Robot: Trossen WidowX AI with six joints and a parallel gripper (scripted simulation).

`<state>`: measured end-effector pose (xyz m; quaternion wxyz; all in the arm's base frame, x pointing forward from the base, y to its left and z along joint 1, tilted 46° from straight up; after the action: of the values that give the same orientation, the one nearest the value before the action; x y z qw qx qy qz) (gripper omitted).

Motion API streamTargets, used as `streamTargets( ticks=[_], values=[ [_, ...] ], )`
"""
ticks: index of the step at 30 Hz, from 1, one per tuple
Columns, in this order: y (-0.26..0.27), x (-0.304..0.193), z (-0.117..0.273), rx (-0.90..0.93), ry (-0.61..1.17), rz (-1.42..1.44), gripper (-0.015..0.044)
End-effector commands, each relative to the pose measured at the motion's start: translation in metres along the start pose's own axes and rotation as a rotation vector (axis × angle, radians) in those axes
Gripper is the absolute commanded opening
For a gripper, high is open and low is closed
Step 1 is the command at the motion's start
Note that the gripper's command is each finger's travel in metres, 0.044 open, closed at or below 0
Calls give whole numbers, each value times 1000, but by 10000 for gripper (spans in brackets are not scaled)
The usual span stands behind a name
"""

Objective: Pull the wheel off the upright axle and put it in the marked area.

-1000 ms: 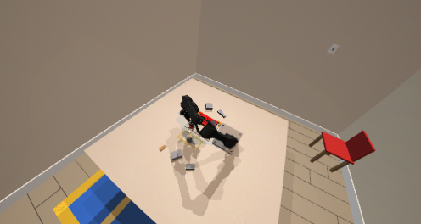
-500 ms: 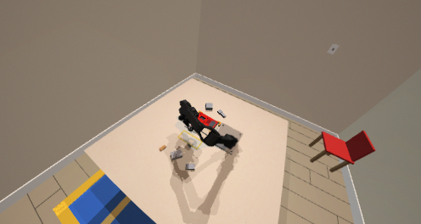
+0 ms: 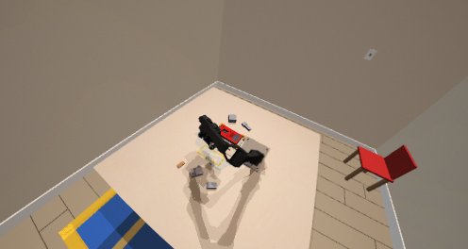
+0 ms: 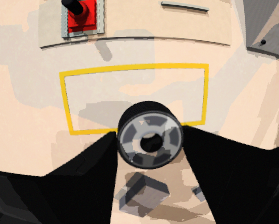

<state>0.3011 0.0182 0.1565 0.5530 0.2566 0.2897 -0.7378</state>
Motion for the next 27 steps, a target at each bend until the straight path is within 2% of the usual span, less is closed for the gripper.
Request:
streamTargets(
  ticks=[1, 18, 24, 27],
  values=[
    [-1, -2, -7, 5, 5, 0, 0],
    [-1, -3, -89, 5, 9, 1, 0],
    [-1, -3, -93, 5, 10, 1, 0],
    [-1, -3, -89, 2, 3, 7, 79]
  ],
)
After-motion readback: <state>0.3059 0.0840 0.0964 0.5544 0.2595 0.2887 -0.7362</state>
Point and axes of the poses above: the point midway between the two fingers, 35 mm back from their tips, its own z axis back along the fingers, its own y axis across the jaws, x = y × z, the point moved 2 cm from there along z, back along the fingers, and after that the axes turned 14 degrees about -z, right-handed, at the moved point
